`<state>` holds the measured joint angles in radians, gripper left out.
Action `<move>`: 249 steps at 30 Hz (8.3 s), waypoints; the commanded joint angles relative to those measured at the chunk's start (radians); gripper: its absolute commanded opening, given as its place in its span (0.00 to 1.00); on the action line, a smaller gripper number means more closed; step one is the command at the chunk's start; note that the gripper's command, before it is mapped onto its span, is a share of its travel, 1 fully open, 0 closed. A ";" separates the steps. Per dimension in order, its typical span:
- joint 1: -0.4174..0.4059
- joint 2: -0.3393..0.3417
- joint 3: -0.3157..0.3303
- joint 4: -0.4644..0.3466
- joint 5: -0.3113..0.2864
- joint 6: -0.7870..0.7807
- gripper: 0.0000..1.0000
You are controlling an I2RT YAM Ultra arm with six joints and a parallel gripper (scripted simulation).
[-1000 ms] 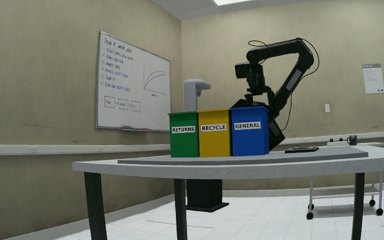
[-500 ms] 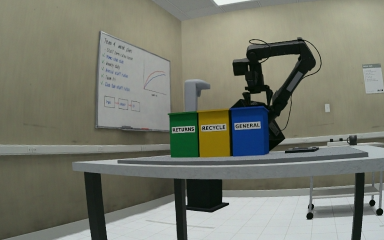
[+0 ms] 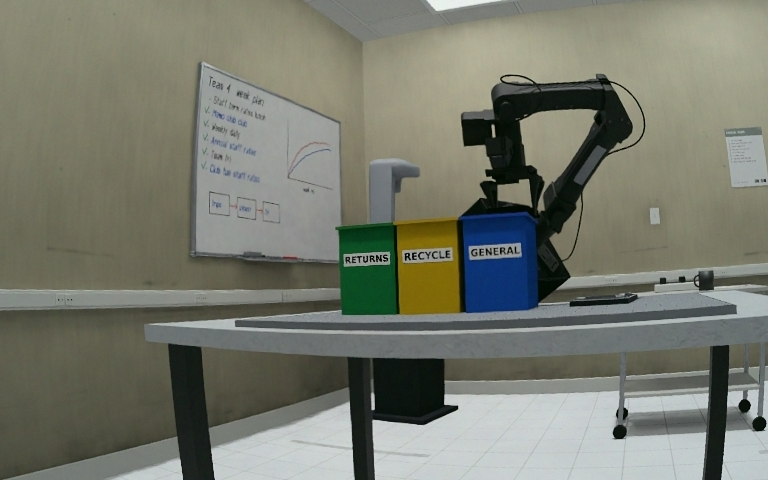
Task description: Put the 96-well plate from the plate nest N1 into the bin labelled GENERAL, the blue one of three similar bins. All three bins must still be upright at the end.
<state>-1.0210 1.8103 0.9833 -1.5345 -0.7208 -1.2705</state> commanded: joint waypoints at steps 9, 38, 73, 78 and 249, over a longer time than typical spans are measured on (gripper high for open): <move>0.078 0.038 0.127 -0.033 -0.092 0.115 0.00; 0.137 0.032 0.206 -0.032 -0.142 0.193 0.00; 0.130 0.029 0.193 -0.034 -0.127 0.184 0.00; 0.130 0.029 0.187 -0.034 -0.127 0.184 0.00; 0.209 0.040 0.169 0.124 -0.184 0.297 0.99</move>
<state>-0.7799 1.8759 1.1202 -1.4330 -0.8879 -0.9836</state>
